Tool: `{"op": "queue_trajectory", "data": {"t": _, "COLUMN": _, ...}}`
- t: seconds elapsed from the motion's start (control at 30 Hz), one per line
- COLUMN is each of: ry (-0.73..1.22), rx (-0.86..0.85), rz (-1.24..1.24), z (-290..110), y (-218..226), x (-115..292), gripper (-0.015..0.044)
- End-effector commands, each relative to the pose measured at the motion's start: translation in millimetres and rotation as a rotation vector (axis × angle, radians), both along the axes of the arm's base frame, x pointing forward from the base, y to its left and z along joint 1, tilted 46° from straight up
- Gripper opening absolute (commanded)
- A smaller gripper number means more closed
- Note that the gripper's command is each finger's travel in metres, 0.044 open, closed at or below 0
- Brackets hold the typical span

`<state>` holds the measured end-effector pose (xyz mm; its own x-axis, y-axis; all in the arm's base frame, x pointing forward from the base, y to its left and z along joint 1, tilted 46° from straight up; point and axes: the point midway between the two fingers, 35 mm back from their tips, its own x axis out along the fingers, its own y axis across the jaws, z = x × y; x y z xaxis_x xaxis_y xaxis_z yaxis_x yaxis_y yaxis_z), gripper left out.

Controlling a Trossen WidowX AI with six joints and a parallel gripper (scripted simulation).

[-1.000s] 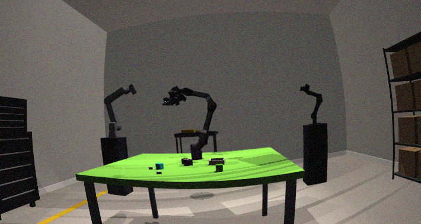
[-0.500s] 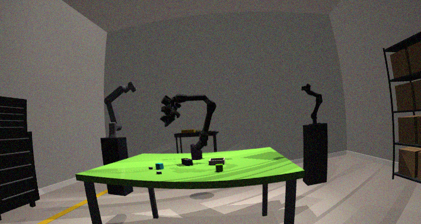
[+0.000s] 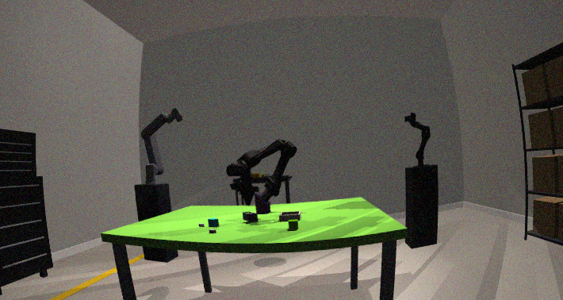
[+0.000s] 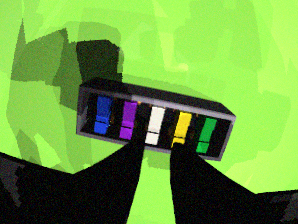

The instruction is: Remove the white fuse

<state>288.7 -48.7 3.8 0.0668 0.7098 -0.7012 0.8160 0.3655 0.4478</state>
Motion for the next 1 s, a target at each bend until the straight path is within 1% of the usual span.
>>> {"op": "queue_trajectory", "data": {"t": 0.0, "ry": 0.050, "rx": 0.001, "rz": -0.007, "z": -2.9, "y": 6.9, "x": -4.7, "gripper": 0.0074}}
{"op": "queue_trajectory", "data": {"t": 0.97, "ry": 0.050, "rx": 0.002, "rz": -0.007, "z": -18.5, "y": 24.9, "x": -0.9, "gripper": 0.0074}}
